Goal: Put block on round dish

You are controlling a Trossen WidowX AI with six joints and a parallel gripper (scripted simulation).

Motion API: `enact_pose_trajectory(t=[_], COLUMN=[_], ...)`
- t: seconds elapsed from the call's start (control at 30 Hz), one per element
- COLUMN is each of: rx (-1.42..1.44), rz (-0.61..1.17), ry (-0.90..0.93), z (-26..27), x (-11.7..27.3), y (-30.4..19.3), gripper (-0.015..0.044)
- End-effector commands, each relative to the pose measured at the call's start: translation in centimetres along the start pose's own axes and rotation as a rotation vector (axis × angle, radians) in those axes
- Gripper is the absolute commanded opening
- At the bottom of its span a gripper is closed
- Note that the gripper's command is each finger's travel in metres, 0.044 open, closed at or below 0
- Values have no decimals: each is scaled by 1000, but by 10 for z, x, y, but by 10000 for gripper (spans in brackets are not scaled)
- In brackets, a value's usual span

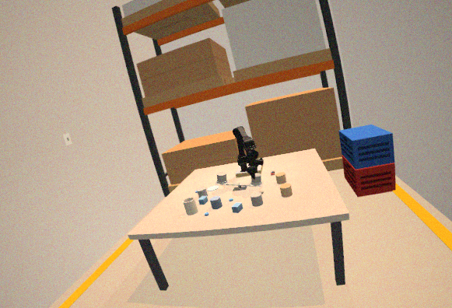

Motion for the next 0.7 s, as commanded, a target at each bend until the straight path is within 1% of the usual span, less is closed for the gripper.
enact_pose_trajectory(t=[0.0,0.5,0.63,0.67], rx=[3,3,3,3], rz=[-3,-3,-3,-3], ry=[7,7,7,7], z=[0,2,2,2], x=[-9,-31,-31,-31], y=[1,0,0,0], gripper=[440,440,335,328])
Point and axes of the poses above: the point midway between the two fingers, 35 mm back from their tips, its own x axis back along the fingers, its own z axis across the jaws, y = z × x, the point moved 10 cm from there along x, back along the fingers, and after that the axes turned 8 degrees about x, right-handed, at the moved point
